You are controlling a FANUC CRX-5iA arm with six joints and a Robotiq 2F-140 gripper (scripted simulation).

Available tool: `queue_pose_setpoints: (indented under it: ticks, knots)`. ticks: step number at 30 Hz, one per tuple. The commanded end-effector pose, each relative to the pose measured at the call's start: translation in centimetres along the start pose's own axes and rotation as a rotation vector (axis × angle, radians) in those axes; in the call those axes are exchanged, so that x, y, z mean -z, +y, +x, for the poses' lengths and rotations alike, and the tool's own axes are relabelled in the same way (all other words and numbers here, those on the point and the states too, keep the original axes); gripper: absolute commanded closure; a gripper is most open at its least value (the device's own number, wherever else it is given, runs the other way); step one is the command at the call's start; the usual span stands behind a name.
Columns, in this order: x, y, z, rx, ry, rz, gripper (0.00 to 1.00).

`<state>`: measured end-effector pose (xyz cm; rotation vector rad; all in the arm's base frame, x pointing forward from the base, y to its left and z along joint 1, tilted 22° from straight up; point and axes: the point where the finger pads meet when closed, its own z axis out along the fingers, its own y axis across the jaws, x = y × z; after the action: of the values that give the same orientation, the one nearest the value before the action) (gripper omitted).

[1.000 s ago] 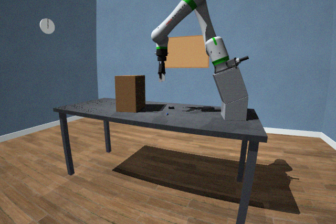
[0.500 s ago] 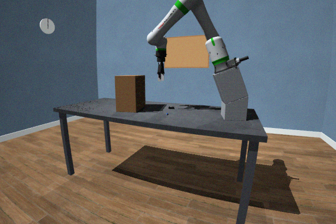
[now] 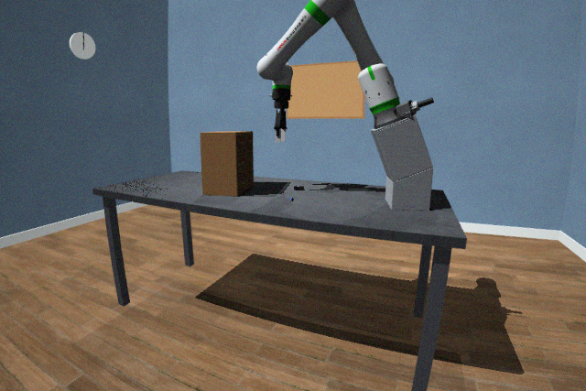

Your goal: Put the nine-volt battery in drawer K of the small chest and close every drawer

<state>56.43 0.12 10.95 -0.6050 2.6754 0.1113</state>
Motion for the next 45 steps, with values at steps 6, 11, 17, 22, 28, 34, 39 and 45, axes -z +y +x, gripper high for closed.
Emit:
queue_pose_setpoints:
  ticks: [6,11,17,22,28,34,39,45]
  knots:
    - [-0.6,0.0,-0.7,0.000,-0.079,0.000,0.00]
    - [-1.5,0.0,-1.5,0.000,-0.178,0.000,0.00]
    - [-2.2,0.0,-2.1,0.000,-0.263,0.000,0.00]
    - [-2.9,0.0,-2.8,0.000,-0.349,-0.001,0.00]
    - [-3.7,0.0,-3.5,0.000,-0.437,-0.001,0.00]
    - [-4.2,0.0,-4.0,0.000,-0.492,-0.001,0.00]
    - [-4.7,0.0,-4.6,0.000,-0.562,0.000,0.00]
    - [-5.5,0.0,-5.3,0.000,-0.651,-0.001,0.00]
